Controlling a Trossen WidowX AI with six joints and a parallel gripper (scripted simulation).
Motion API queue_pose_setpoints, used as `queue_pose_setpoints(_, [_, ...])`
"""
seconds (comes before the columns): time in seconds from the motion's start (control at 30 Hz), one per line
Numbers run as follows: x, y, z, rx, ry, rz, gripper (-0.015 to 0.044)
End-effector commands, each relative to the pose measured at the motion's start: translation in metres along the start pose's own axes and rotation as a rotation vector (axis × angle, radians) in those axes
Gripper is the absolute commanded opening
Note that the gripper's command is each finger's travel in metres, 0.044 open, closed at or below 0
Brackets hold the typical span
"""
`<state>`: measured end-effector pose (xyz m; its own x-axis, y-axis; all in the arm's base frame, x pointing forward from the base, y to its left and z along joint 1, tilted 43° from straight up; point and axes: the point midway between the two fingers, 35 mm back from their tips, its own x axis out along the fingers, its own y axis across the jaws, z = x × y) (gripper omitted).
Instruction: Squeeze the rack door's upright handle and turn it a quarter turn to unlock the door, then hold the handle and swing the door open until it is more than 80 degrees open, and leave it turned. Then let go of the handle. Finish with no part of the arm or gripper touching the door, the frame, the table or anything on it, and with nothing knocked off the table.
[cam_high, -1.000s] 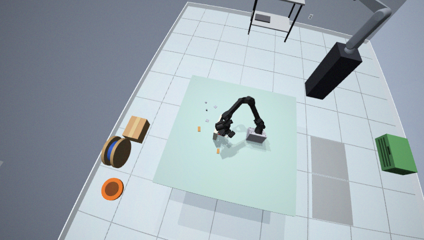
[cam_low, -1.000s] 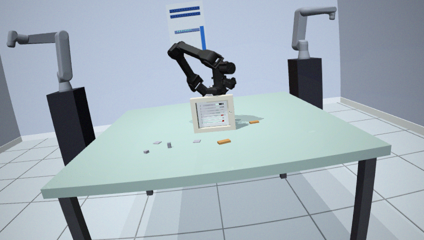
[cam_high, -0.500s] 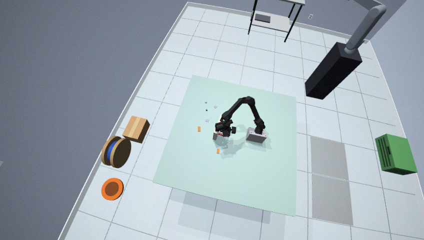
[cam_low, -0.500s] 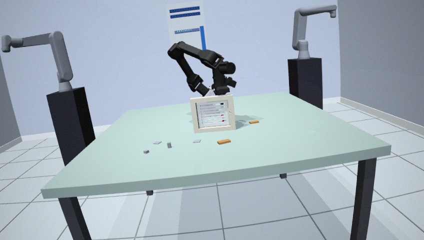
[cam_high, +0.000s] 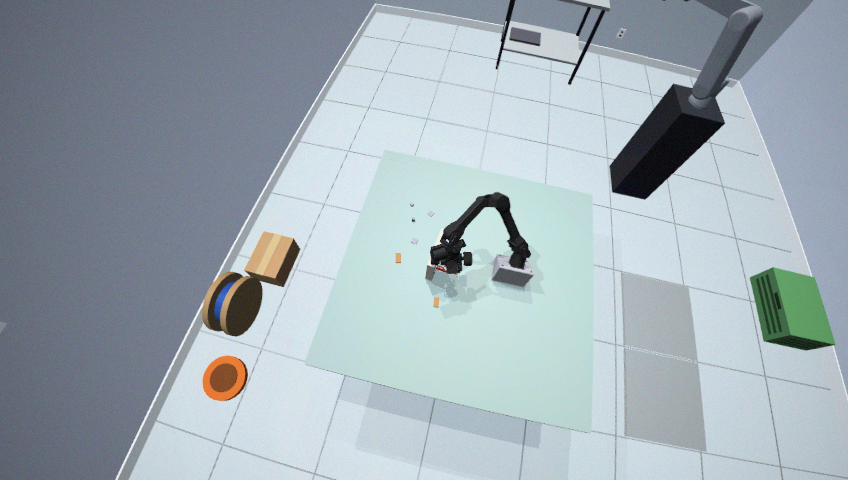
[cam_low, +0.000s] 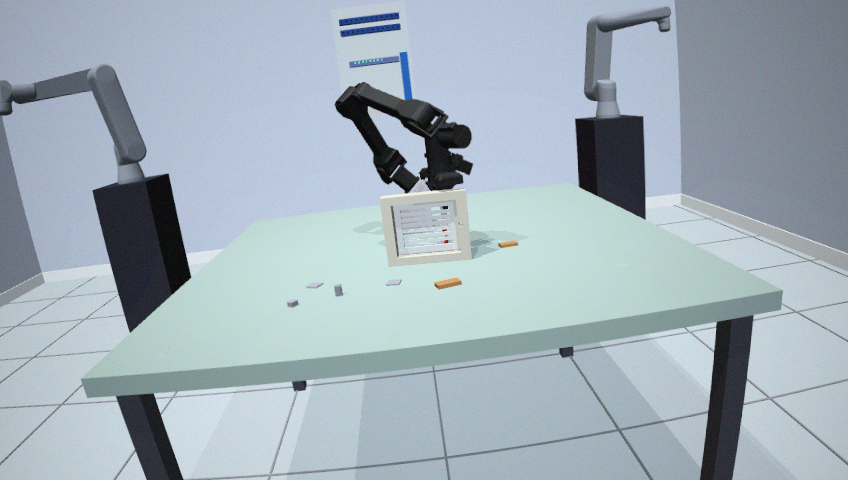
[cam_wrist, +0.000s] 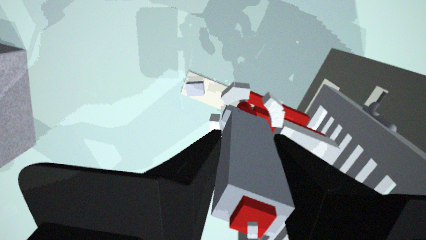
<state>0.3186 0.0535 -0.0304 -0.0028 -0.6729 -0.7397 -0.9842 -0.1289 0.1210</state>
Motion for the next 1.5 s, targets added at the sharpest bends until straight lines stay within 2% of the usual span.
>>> queue_pose_setpoints(0.0, [0.0006, -0.0001, -0.0015, -0.016, 0.008, -0.001, 0.0196])
queue_pose_setpoints(0.1, [0.0006, -0.0001, -0.0015, -0.016, 0.008, -0.001, 0.0275])
queue_pose_setpoints(0.13, [0.0006, -0.0001, -0.0015, -0.016, 0.008, -0.001, 0.0284])
queue_pose_setpoints(0.23, [0.0006, -0.0001, -0.0015, 0.058, 0.008, -0.001, 0.0284])
queue_pose_setpoints(1.47, [0.0006, -0.0001, -0.0015, 1.891, 0.004, -0.008, 0.0284])
